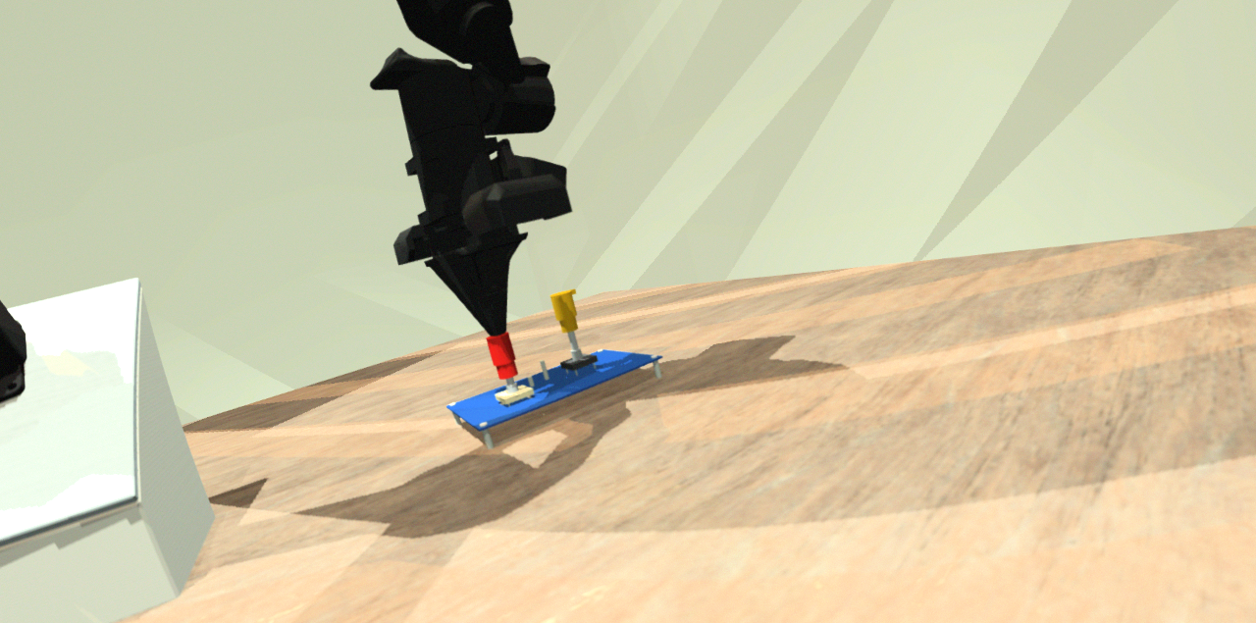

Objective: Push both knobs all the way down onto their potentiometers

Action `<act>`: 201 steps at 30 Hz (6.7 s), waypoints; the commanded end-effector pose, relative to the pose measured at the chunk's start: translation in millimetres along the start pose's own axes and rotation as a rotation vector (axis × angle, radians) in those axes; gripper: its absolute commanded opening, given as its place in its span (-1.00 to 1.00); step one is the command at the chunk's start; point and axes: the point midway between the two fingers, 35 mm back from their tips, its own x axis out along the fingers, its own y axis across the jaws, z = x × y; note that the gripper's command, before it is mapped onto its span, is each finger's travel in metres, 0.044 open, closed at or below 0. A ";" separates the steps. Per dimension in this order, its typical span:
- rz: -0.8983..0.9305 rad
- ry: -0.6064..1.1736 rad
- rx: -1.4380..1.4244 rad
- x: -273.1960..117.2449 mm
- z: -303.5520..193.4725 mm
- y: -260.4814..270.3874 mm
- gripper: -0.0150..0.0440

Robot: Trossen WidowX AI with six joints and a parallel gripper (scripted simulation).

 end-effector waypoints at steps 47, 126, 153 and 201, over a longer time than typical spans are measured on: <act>-0.003 0.013 0.005 12.8 -0.4 -0.7 -0.49; -0.003 0.013 0.005 14.1 -0.3 -0.7 -0.49; -0.007 0.016 -0.005 -6.9 -0.4 0.5 0.13; -0.001 0.009 0.008 -29.0 68.5 -1.6 -0.49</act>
